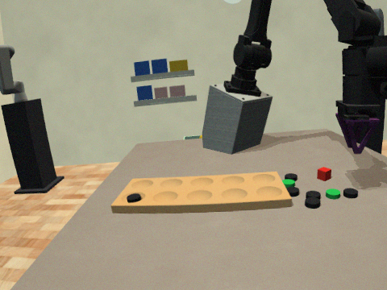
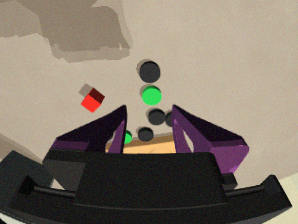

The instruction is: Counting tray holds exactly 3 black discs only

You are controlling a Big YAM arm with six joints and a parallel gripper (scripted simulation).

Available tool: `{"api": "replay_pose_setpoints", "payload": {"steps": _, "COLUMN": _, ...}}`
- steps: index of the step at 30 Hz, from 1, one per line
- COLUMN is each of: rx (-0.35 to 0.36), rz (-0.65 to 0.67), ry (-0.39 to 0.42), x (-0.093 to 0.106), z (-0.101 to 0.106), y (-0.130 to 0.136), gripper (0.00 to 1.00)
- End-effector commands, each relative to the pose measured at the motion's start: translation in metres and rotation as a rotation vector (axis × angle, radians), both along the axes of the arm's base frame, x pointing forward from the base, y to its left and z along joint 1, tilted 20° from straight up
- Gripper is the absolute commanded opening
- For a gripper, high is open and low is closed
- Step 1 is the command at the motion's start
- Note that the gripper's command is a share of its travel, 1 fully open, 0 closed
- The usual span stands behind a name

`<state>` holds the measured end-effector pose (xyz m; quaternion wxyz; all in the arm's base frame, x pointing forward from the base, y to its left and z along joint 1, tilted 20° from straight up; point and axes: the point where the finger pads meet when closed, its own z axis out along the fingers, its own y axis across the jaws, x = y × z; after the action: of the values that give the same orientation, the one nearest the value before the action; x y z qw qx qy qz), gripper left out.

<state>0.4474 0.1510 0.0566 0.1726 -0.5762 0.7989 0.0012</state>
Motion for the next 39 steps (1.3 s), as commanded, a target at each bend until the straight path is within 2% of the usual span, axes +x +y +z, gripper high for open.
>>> {"api": "replay_pose_setpoints", "payload": {"steps": 1, "rx": 0.003, "rz": 0.021, "ry": -0.024, "x": 0.009, "z": 0.003, "y": 0.006, "gripper": 0.45}}
{"api": "replay_pose_setpoints", "payload": {"steps": 16, "rx": 0.006, "rz": 0.013, "ry": -0.030, "x": 0.014, "z": -0.001, "y": 0.007, "gripper": 0.45}}
{"api": "replay_pose_setpoints", "payload": {"steps": 39, "rx": 0.015, "rz": 0.001, "ry": -0.038, "x": 0.030, "z": -0.027, "y": 0.018, "gripper": 0.45}}
